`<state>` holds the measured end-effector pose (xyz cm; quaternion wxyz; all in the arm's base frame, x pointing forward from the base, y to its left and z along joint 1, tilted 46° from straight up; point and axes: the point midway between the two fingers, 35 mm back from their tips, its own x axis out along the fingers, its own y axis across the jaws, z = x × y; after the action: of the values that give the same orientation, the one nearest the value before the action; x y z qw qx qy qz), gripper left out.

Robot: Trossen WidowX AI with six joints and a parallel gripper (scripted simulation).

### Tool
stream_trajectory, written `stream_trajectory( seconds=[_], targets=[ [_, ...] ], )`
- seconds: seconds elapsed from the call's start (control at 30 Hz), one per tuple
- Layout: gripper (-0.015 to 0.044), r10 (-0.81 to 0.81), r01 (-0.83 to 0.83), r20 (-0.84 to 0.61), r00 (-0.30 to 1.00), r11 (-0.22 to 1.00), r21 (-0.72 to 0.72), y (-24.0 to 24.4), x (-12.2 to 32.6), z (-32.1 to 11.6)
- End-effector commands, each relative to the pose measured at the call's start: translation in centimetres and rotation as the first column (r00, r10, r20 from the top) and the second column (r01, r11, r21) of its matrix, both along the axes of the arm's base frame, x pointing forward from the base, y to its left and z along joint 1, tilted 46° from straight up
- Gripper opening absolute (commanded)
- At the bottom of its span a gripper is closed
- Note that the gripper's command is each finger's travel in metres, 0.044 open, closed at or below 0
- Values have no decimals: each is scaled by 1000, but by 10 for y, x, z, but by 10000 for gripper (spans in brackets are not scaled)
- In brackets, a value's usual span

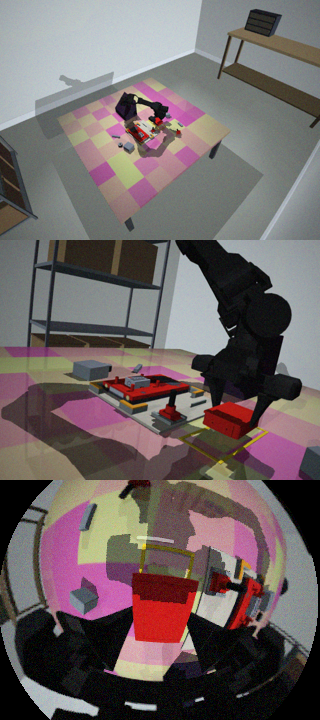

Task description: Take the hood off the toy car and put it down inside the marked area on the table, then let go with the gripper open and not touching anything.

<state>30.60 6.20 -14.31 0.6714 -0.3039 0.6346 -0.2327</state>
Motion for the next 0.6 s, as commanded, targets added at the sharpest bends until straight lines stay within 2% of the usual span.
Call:
stream_trajectory(
  seconds=[0.0,0.57],
  targets=[
    [0,4,-4,-6,1000,1000,-6,-2,-1,-1],
    [0,4,-4,-6,1000,1000,-7,-7,0,-7]
  ],
)
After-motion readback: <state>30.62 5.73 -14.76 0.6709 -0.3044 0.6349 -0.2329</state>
